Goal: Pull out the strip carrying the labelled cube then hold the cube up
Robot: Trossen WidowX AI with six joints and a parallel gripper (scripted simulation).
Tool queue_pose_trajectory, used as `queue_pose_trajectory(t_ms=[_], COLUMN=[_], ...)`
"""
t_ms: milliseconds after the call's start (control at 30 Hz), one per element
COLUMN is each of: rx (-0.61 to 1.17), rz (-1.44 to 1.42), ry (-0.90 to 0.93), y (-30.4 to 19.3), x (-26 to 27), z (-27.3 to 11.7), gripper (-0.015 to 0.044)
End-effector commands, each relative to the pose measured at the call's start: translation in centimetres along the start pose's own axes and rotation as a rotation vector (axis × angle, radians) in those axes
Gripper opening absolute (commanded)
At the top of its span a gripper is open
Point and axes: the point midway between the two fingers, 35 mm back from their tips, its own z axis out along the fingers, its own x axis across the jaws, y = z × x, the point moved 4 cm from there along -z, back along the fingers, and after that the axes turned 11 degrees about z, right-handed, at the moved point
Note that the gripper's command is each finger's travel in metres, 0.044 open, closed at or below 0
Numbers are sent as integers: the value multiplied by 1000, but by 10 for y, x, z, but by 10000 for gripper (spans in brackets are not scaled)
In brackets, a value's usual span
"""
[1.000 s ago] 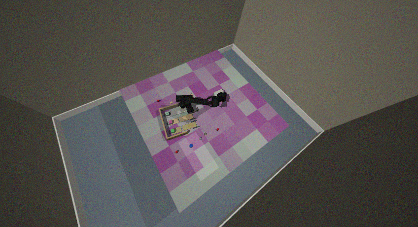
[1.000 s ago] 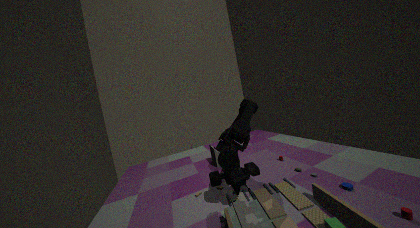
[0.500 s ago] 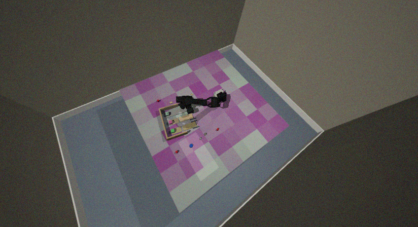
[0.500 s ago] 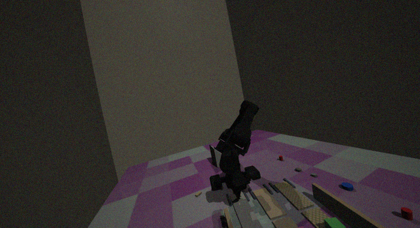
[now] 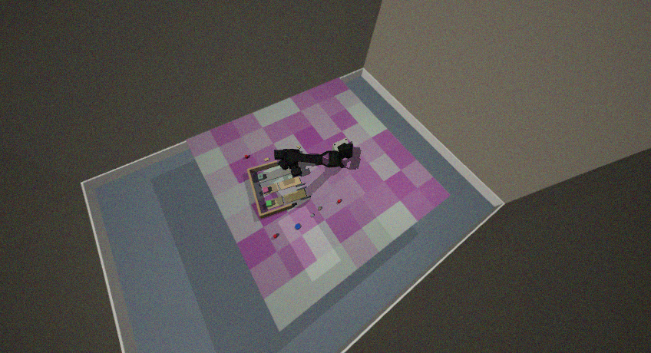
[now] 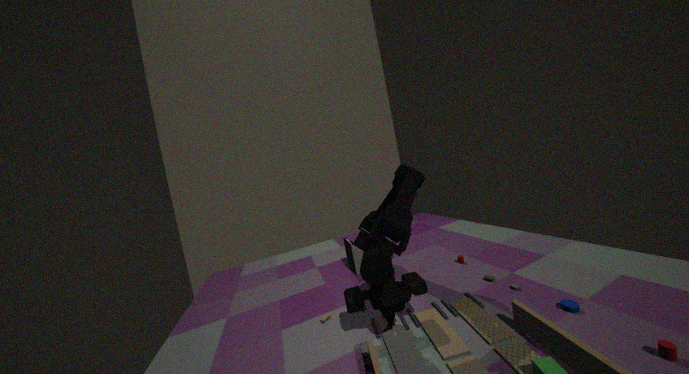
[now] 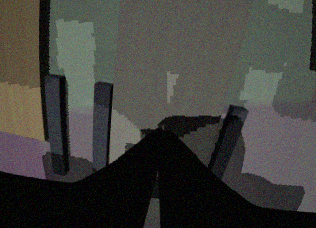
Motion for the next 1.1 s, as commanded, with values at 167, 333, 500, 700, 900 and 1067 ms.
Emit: queue_pose_trajectory(t_ms=[167,333,500,700,900,1067], rx=[-2,-2,-2,-2,-2,-2], rz=[1,1,1,1,2,2], ry=[3,3,3,3,3,3], y=[0,0,1,1,-7,-14], x=[0,0,0,0,-2,-3], z=[1,2,2,3,3,3], gripper=[0,0,0,0,0,0])
